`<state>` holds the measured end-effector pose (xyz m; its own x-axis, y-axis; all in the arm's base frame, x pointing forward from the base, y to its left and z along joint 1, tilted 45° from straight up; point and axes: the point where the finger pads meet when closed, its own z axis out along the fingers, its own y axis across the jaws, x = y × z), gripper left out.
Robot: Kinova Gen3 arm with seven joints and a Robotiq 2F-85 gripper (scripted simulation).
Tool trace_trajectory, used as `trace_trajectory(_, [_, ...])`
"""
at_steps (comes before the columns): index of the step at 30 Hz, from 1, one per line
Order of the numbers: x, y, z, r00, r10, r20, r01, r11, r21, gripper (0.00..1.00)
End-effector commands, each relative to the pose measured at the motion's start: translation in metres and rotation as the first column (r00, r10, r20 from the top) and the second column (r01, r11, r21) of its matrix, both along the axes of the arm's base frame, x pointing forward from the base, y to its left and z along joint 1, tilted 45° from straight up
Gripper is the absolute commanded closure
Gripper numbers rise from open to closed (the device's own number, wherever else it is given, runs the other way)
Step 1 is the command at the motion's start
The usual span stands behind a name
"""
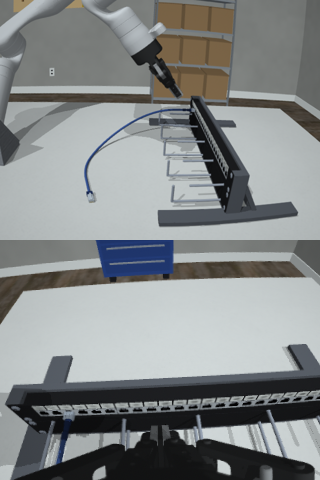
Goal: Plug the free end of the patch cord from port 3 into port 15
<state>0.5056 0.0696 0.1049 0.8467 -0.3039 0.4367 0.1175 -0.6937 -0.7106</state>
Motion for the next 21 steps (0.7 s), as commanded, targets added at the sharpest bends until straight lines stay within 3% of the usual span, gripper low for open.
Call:
trace_trajectory(1, [-0.005, -0.020, 0.018, 1.000, -0.022, 0.016, 0.022, 1.000, -0.002, 1.00])
trace_trajectory(8, [-0.029, -0.048, 0.042, 1.000, -0.022, 0.016, 0.022, 1.000, -0.002, 1.00])
trace_trajectory(21, [-0.042, -0.064, 0.055, 1.000, -0.022, 0.016, 0.022, 1.000, -0.002, 1.00])
